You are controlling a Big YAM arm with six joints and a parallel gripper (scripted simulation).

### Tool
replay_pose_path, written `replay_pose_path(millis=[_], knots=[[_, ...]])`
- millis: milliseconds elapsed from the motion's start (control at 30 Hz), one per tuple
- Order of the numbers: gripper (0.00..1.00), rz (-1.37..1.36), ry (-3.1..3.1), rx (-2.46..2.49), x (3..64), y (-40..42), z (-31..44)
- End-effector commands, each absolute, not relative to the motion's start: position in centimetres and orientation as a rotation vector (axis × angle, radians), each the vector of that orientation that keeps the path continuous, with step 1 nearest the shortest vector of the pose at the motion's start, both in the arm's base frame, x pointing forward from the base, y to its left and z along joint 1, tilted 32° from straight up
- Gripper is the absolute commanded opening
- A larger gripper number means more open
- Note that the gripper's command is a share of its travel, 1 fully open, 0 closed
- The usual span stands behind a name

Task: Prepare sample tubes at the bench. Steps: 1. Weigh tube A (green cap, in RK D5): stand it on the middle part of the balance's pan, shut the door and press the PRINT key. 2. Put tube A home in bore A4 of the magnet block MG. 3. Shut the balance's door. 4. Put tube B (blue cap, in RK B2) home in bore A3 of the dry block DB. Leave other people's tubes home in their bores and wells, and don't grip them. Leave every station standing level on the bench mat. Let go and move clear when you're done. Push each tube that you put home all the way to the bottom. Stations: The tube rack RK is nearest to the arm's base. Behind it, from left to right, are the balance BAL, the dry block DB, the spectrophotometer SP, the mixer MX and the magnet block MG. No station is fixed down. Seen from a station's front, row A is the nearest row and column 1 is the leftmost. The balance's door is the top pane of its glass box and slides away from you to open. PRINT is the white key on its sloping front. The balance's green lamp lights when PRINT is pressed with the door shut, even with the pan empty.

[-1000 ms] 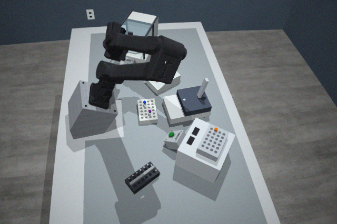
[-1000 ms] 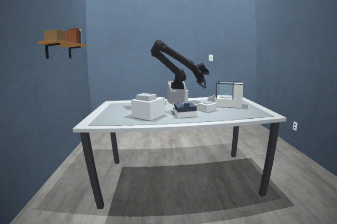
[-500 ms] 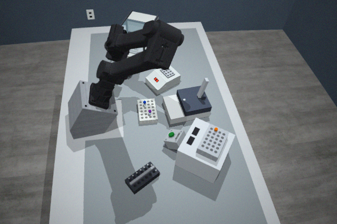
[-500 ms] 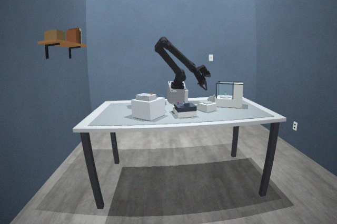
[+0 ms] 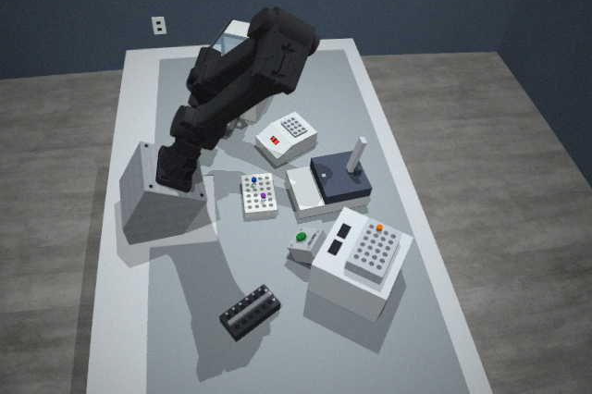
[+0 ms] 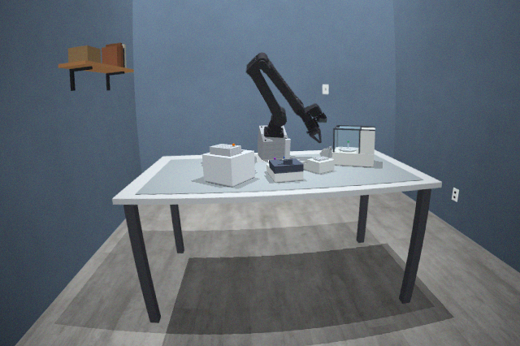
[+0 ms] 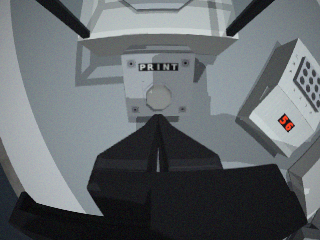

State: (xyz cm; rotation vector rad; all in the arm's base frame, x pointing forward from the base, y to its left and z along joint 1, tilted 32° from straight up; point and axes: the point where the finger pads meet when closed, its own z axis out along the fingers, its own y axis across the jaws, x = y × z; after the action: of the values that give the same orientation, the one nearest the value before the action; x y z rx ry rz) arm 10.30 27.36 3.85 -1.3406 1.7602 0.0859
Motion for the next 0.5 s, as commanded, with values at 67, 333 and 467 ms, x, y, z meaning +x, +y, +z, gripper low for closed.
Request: replay_pose_path(millis=[67, 333, 467], knots=[[0.0, 0.089, 1.745, -1.334, 11.1, 28.6, 3.9], [0.0, 0.102, 1.739, -1.322, 12.0, 30.0, 3.6], [0.0, 0.098, 1.74, -1.325, 12.0, 29.8, 3.5]])
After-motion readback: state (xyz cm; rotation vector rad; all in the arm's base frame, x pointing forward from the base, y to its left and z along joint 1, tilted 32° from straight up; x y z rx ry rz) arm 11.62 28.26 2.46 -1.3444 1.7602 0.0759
